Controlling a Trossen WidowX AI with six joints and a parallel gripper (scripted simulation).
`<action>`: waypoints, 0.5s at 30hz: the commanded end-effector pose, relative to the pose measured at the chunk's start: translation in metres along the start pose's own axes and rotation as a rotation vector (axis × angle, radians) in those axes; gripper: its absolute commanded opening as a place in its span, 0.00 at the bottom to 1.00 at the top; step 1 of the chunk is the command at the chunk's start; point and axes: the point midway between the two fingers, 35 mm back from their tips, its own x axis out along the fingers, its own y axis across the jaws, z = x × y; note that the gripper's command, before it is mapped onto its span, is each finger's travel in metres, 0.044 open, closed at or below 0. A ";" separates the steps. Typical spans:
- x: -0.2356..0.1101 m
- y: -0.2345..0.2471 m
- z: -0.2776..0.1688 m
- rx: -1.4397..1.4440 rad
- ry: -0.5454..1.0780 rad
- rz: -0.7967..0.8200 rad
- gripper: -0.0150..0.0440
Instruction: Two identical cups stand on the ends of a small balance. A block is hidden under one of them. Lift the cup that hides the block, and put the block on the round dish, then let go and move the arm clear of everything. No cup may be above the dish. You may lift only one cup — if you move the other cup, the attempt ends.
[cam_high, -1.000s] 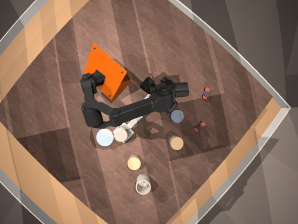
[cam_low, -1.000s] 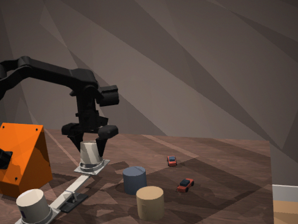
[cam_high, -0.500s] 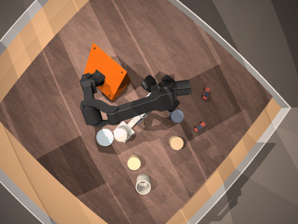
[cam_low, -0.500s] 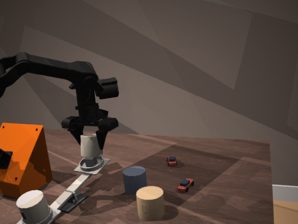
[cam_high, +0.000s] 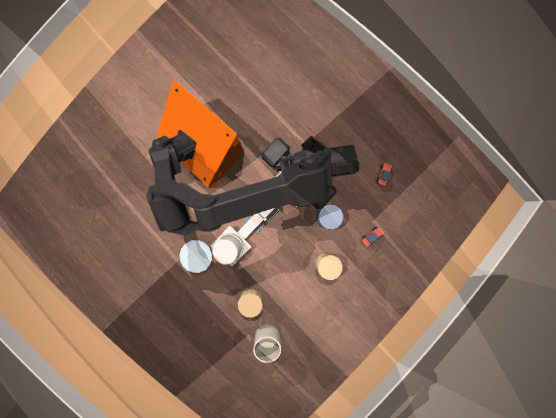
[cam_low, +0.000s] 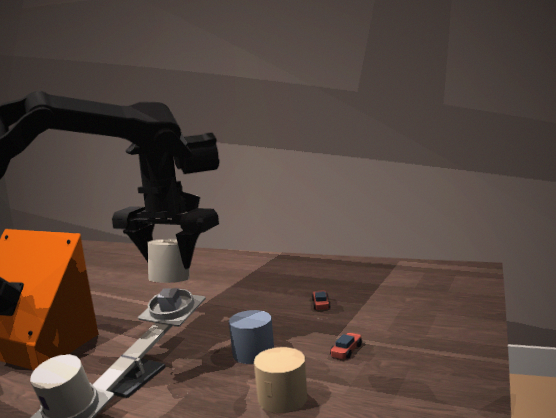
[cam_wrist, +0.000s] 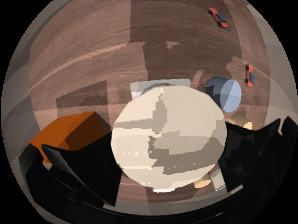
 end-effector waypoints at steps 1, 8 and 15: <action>-0.009 0.001 0.001 0.002 -0.006 -0.001 0.25; -0.017 0.002 0.000 0.002 -0.006 -0.001 0.25; -0.026 0.004 -0.001 0.002 -0.005 -0.001 0.25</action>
